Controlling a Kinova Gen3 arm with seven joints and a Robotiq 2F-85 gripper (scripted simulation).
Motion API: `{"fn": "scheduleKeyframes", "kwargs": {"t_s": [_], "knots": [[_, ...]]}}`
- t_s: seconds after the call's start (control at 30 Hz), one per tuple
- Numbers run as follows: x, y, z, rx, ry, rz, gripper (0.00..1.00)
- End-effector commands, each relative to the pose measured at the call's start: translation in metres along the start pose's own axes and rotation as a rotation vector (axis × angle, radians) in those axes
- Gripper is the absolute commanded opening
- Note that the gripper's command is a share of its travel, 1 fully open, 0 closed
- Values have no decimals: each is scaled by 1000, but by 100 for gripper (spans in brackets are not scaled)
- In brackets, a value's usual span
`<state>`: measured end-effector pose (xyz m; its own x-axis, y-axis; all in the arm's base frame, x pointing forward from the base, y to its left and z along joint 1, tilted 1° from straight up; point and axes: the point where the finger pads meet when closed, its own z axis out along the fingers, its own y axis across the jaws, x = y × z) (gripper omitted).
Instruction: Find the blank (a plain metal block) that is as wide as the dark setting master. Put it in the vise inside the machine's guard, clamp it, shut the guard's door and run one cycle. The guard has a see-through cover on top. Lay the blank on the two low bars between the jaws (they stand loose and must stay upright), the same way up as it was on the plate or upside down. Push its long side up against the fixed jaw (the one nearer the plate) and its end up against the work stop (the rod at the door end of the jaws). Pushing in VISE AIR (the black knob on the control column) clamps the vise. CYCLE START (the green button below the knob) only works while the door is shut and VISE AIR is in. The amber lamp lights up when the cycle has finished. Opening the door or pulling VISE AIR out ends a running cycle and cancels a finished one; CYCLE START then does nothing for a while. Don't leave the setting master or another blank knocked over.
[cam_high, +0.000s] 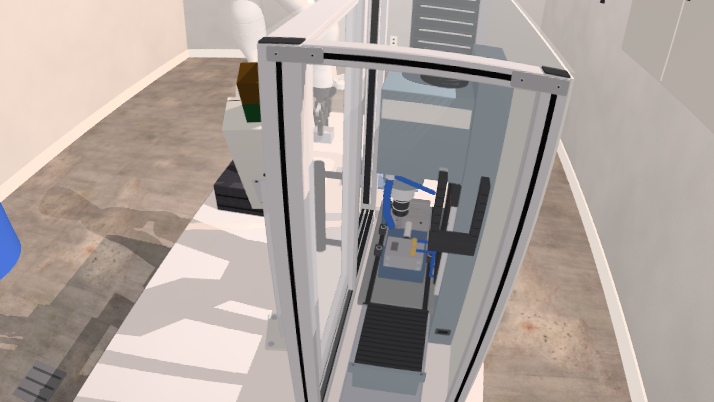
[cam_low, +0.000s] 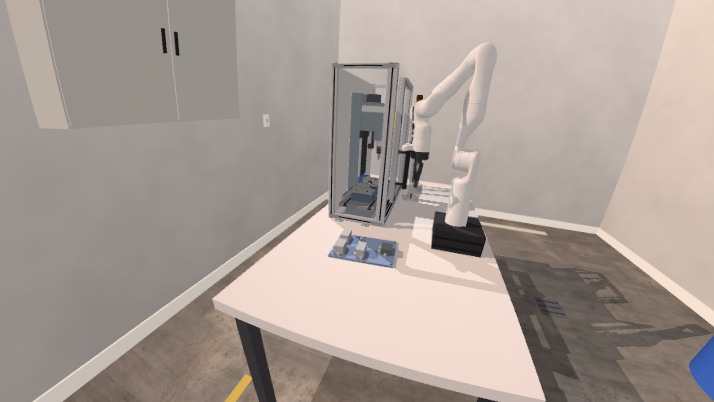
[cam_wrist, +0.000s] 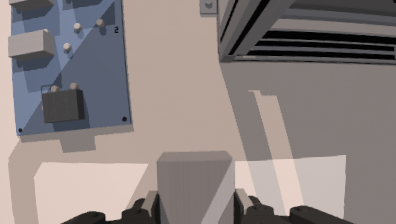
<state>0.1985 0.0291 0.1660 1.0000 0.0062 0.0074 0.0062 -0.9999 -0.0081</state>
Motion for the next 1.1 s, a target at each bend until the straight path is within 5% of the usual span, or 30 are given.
{"fn": "scheduleKeyframes", "kwargs": {"t_s": [0.0, 0.17, 0.33, 0.73, 0.9, 1.07], "knots": [[0, 0, 0, 0, 0, 0, 10], [0, 0, 0, 0, 0, 0, 10], [0, 50, 0, 0, 0, 0, 10], [0, 50, 0, 0, 0, 0, 10], [0, 100, 0, 0, 0, 0, 10], [0, 100, 0, 0, 0, 0, 10]]}}
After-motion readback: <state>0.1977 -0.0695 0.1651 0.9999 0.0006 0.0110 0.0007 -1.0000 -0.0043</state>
